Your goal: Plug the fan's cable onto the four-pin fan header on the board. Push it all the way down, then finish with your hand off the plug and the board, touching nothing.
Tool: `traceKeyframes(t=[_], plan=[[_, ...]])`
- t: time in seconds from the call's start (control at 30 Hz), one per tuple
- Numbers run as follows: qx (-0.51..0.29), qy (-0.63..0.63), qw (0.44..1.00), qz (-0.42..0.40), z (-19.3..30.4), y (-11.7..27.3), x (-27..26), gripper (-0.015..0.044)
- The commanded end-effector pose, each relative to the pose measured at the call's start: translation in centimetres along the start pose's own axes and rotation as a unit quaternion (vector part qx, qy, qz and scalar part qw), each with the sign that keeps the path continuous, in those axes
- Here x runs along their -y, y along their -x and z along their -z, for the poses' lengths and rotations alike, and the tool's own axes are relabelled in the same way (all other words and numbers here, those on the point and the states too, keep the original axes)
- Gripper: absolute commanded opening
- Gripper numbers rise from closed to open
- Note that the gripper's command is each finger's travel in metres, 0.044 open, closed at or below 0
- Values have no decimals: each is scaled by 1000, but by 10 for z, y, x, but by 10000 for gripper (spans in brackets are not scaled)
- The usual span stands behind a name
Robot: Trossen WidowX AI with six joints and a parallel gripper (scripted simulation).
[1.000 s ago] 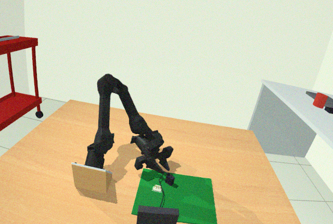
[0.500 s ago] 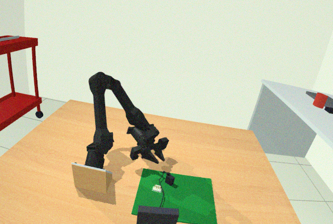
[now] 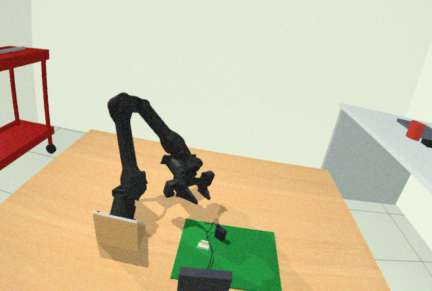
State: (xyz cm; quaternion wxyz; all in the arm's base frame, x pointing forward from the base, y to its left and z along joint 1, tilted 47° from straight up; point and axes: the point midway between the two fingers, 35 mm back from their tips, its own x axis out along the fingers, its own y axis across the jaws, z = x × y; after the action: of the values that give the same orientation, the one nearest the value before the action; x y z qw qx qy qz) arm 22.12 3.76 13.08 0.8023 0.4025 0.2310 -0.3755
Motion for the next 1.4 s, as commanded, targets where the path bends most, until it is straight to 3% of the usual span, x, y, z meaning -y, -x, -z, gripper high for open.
traceKeyframes(t=[0.0,0.17,0.8,1.37], plan=[[-17,24,999,28,0,-4,4,324],[-47,58,995,68,1,-10,10,440],[-199,149,952,178,5,-23,31,440],[-361,174,894,202,5,-25,39,440]])
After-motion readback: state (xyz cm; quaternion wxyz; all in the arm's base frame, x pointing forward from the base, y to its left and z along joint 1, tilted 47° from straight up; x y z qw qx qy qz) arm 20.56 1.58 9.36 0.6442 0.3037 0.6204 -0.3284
